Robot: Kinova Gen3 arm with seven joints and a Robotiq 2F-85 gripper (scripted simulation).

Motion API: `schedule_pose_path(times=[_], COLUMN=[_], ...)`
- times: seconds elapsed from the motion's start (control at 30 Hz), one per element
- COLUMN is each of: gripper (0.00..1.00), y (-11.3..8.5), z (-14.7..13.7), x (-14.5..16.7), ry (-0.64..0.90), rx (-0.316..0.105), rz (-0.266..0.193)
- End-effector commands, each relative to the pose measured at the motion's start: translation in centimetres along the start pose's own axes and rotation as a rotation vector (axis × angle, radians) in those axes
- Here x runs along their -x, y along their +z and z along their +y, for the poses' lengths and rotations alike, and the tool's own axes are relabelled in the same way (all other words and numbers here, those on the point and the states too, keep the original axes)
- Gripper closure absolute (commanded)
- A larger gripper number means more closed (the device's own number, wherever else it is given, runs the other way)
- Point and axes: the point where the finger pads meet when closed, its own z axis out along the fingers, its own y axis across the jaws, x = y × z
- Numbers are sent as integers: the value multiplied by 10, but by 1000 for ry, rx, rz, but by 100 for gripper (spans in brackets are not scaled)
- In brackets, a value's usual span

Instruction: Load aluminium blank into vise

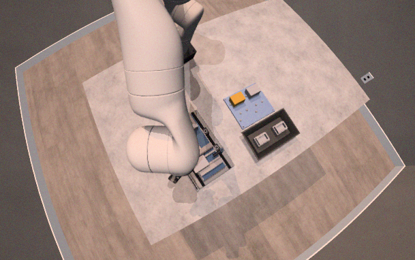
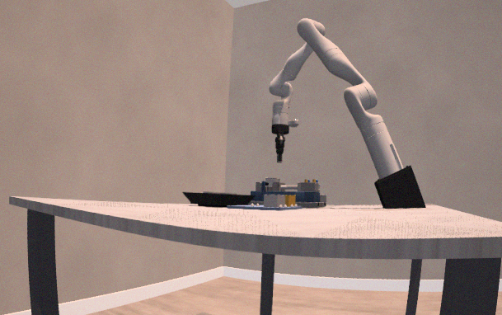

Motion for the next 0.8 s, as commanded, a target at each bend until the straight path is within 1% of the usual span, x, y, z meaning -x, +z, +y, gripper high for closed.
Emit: schedule_pose_path(times=[0.0,0.17,0.23,0.47,0.77], gripper=[100,100,100,100,100], y=[2,1,1,1,1], z=[0,-5,-5,-10,-11], x=[6,8,8,10,11], ry=[105,245,245,376,420], rx=[11,8,8,6,7], rz=[7,7,7,8,10])
